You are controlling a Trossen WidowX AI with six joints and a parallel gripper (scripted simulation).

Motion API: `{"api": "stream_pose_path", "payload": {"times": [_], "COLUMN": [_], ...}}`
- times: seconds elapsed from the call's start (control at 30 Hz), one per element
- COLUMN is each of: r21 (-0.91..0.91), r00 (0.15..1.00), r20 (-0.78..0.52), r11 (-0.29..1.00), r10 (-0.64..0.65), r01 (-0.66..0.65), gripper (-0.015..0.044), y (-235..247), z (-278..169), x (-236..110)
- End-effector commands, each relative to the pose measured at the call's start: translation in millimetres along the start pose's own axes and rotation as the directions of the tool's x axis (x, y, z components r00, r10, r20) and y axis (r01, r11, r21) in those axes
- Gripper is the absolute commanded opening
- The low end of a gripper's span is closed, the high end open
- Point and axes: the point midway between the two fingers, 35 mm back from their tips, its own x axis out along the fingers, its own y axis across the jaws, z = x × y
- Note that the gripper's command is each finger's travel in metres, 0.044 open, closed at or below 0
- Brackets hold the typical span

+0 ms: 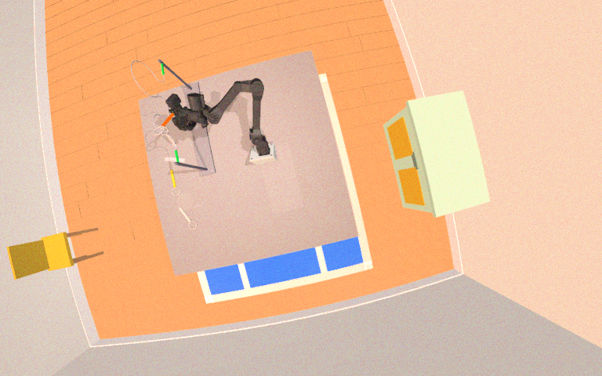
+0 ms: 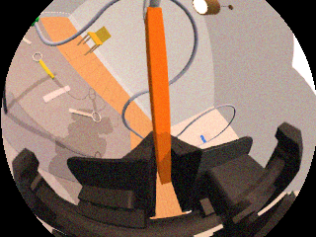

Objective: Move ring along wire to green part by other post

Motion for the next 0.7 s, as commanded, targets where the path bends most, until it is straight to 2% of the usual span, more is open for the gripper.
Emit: {"api": "stream_pose_path", "payload": {"times": [0.0, 0.67], "r21": [-0.085, -0.406], "r00": [0.999, 0.971], "r20": [0.016, 0.106], "r11": [0.995, 0.882], "r10": [-0.043, -0.215], "r01": [0.044, 0.239], "gripper": [-0.0150, -0.0150], "y": [-4, -27], "z": [1, 7], "x": [0, 0]}}
